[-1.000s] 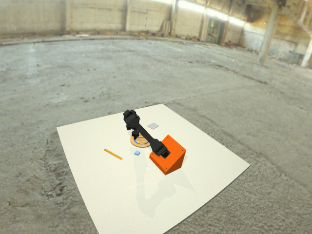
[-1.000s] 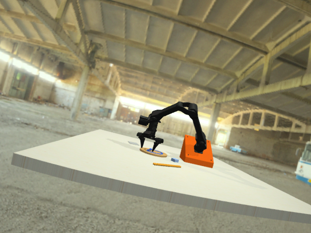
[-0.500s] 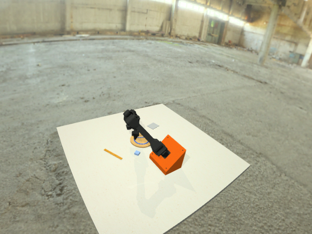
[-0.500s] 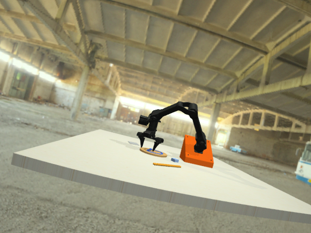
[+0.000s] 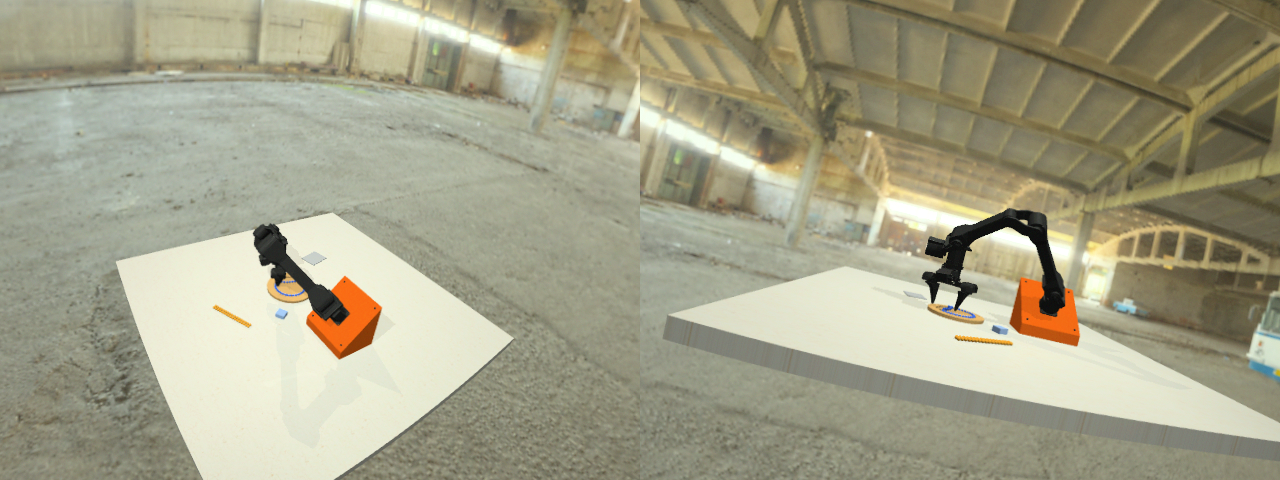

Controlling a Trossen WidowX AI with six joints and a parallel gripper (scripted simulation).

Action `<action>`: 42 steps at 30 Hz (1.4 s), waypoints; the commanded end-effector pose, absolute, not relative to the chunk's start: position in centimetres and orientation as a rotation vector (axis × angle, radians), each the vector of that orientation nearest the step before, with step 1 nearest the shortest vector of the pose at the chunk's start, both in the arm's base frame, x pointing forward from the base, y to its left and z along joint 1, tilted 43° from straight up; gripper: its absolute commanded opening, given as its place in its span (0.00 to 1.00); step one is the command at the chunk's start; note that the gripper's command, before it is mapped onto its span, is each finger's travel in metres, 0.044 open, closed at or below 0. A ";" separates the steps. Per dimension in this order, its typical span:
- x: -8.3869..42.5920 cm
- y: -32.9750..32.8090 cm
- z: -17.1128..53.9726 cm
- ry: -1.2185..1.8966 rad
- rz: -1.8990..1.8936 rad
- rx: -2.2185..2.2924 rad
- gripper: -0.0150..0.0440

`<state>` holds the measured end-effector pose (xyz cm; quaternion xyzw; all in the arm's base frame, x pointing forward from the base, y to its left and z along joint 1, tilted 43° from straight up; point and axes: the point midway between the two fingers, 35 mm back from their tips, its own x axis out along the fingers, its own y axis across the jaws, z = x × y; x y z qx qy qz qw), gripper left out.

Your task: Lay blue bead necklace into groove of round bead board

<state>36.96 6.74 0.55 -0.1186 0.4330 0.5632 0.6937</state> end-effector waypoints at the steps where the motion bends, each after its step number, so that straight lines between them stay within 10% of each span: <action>1: 36.8 5.0 1.7 0.954 1.257 -0.277 0.78; 9: 36.6 4.7 1.7 0.950 1.260 -0.282 0.46; 42: 36.6 7.0 -0.7 0.949 1.260 -0.281 0.46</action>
